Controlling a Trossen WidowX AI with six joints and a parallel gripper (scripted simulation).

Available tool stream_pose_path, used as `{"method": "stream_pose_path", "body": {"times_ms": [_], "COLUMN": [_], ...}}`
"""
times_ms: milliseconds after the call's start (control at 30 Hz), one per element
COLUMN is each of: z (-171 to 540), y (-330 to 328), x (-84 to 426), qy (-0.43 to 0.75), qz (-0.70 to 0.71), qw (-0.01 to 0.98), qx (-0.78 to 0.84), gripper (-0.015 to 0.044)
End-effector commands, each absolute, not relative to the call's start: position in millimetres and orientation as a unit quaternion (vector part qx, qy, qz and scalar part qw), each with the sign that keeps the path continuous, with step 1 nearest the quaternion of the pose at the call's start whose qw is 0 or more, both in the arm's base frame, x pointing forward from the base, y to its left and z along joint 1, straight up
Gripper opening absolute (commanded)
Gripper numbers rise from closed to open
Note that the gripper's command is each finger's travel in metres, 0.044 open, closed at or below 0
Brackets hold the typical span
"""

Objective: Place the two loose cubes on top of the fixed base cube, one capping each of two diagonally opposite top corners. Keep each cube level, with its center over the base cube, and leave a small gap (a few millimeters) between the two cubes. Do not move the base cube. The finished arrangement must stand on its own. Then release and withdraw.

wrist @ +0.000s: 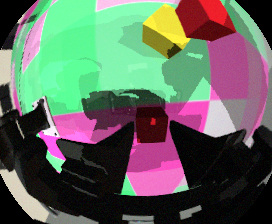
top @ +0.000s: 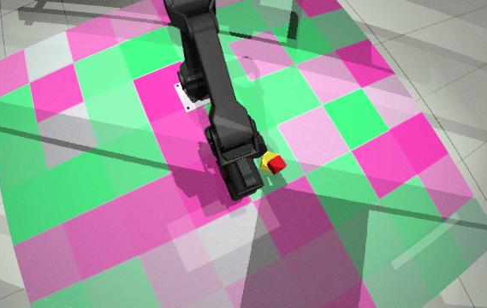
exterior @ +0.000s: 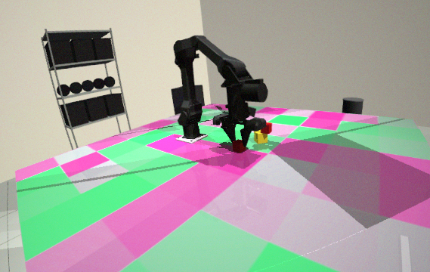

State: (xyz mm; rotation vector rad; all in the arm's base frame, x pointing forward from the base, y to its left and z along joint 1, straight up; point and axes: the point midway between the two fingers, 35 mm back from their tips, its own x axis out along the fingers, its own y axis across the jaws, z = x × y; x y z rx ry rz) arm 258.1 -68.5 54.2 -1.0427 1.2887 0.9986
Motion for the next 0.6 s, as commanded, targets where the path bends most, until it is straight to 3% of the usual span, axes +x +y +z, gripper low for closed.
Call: {"method": "stream_pose_path", "body": {"times_ms": [0,567], "z": [51.5,89.9], "y": [-68.4,-69.9], "x": [256.6,261.5], "qy": [0.550,0.550], "qz": [0.428,0.427], "qw": [0.564,0.564], "qx": [-0.443,-0.444], "gripper": [0.0107,0.0105]}}
